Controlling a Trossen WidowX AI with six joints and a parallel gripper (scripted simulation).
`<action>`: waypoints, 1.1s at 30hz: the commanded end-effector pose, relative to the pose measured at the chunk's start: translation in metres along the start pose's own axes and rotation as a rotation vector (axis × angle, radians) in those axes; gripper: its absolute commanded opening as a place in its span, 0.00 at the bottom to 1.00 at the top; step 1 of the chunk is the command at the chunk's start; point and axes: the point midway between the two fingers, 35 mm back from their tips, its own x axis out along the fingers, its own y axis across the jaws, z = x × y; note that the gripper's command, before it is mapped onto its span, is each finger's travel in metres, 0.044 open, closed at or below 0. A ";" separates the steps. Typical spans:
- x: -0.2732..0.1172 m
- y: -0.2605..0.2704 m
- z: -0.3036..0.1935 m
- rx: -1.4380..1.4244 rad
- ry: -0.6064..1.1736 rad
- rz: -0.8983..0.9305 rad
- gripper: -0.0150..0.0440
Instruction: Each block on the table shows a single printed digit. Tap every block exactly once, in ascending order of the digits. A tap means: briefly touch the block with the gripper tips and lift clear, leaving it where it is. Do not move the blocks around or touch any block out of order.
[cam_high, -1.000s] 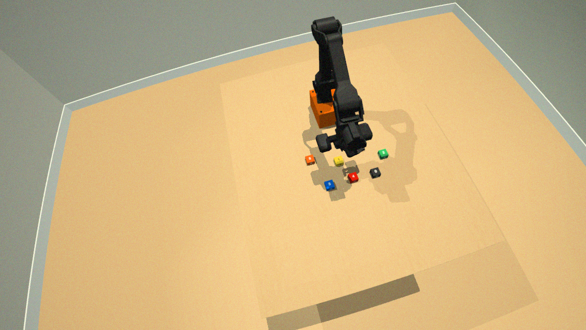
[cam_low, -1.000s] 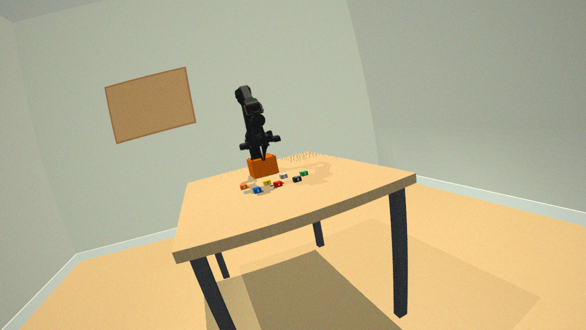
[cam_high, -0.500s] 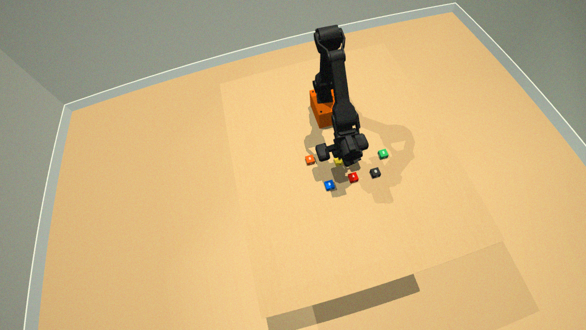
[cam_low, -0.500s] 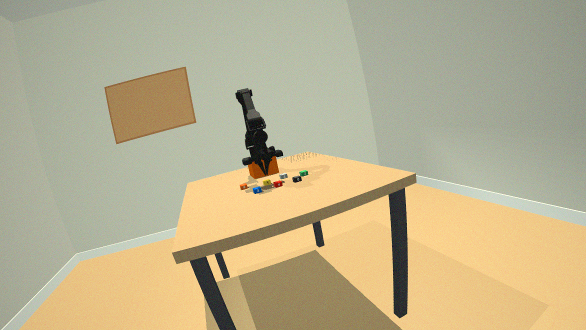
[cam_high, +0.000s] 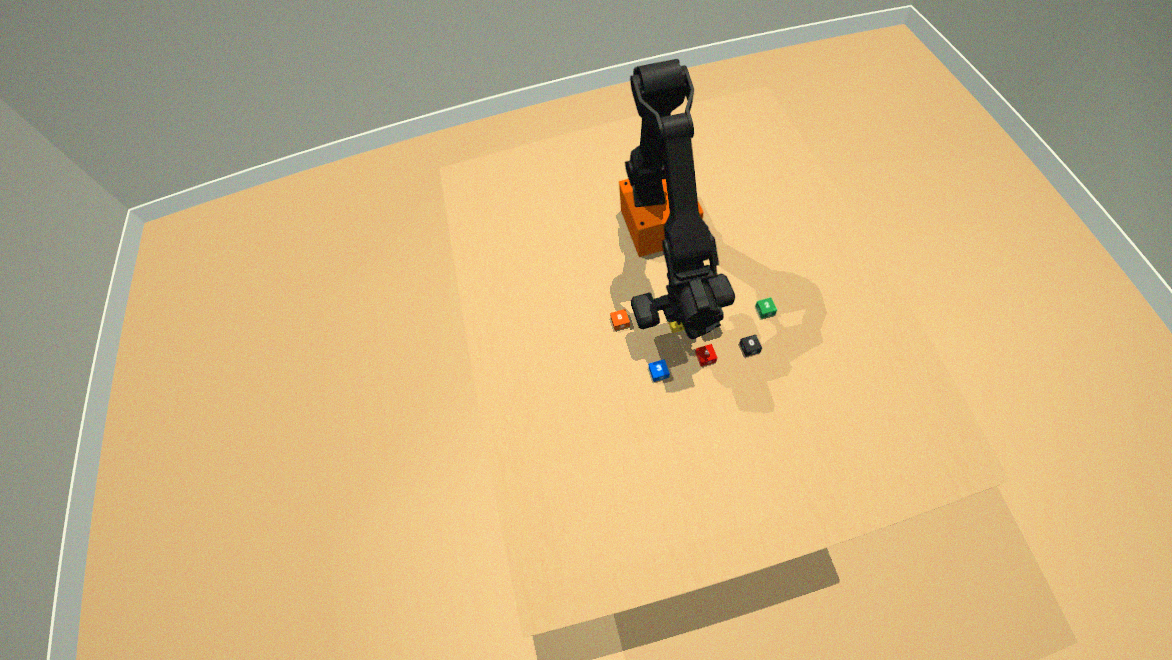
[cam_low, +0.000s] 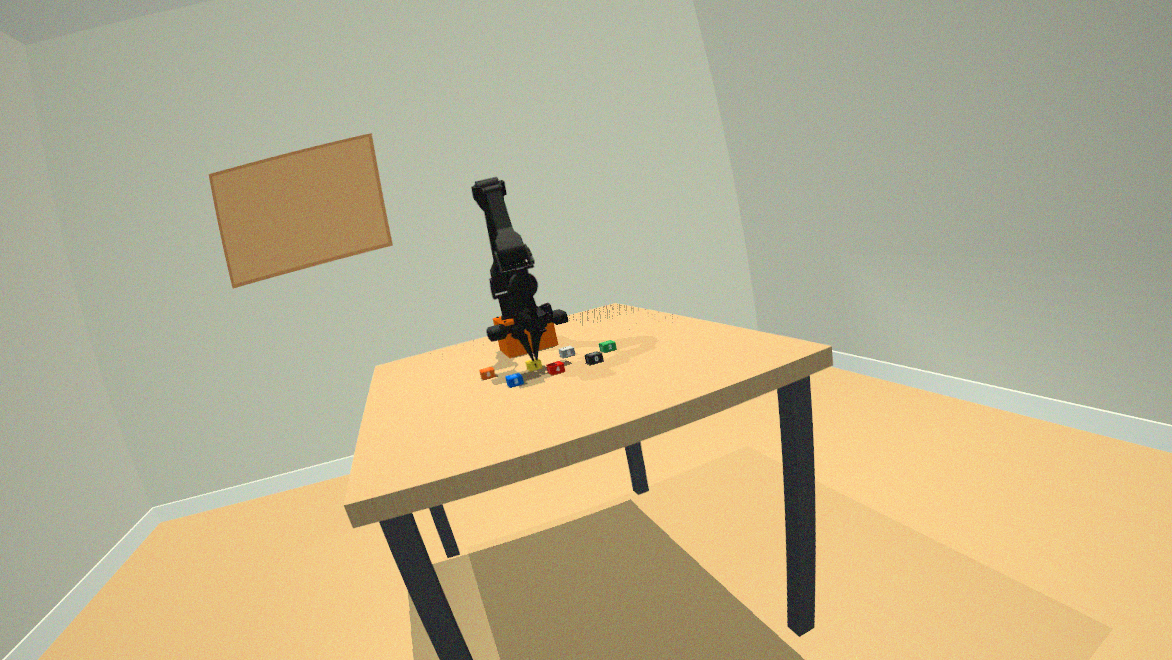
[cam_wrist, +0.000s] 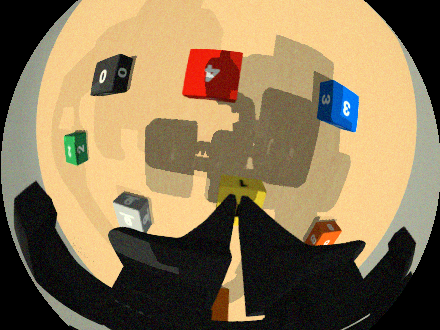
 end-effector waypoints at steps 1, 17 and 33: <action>0.007 0.000 -0.001 -0.005 0.004 0.001 0.29; -0.027 0.000 0.000 -0.005 0.004 0.001 0.29; -0.105 0.020 0.007 -0.004 0.004 0.002 0.29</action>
